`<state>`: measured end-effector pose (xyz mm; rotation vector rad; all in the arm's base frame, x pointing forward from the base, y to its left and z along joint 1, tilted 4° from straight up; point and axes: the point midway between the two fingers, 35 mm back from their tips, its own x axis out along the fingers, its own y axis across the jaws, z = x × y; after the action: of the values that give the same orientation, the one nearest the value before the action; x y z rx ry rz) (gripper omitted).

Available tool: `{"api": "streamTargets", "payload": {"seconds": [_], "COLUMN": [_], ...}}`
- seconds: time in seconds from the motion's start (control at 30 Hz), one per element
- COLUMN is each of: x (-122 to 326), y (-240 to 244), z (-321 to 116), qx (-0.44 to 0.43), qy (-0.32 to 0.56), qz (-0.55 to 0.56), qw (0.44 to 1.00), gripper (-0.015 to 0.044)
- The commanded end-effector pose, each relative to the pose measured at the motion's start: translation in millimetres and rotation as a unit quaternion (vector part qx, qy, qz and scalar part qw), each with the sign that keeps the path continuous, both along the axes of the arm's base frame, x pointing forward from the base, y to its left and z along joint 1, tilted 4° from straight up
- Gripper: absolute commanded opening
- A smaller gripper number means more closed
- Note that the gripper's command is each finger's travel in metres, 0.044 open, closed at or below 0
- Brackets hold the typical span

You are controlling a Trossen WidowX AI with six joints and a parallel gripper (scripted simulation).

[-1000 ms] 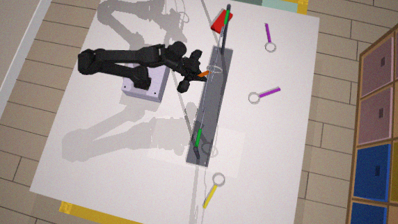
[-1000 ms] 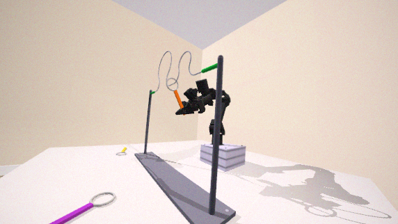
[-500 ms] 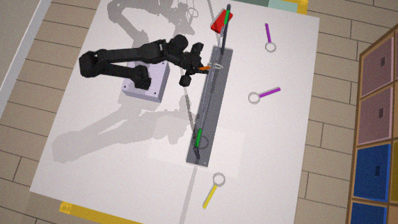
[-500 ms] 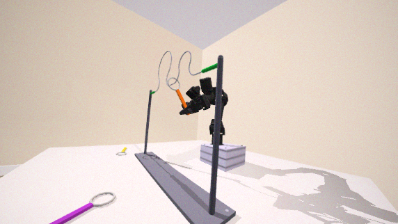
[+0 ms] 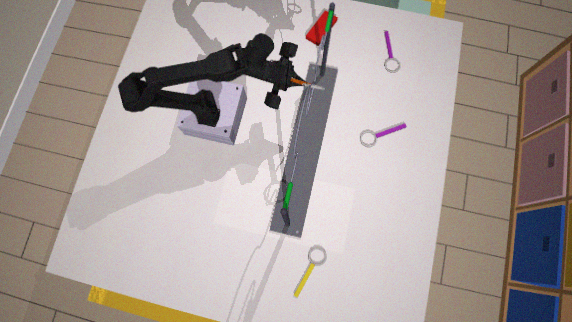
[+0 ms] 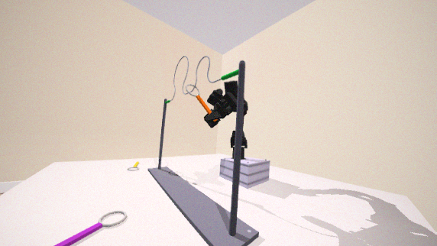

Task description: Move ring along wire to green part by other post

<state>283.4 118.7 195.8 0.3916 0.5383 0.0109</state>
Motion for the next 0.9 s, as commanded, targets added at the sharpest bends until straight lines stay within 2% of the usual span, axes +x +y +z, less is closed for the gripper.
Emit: {"api": "streamTargets", "payload": {"seconds": [0.0,0.43,0.87], "x": [0.2,-0.9,-1.7], "y": [12.1,49.9,75.9], "z": [7.1,38.1,79.6], "qx": [0.042,0.202,0.357], "qy": [-0.001,0.002,0.005], "qz": [0.001,0.002,0.002], "qw": [0.999,0.979,0.934], "gripper": [-0.0150,-0.0150,-0.0150]}}
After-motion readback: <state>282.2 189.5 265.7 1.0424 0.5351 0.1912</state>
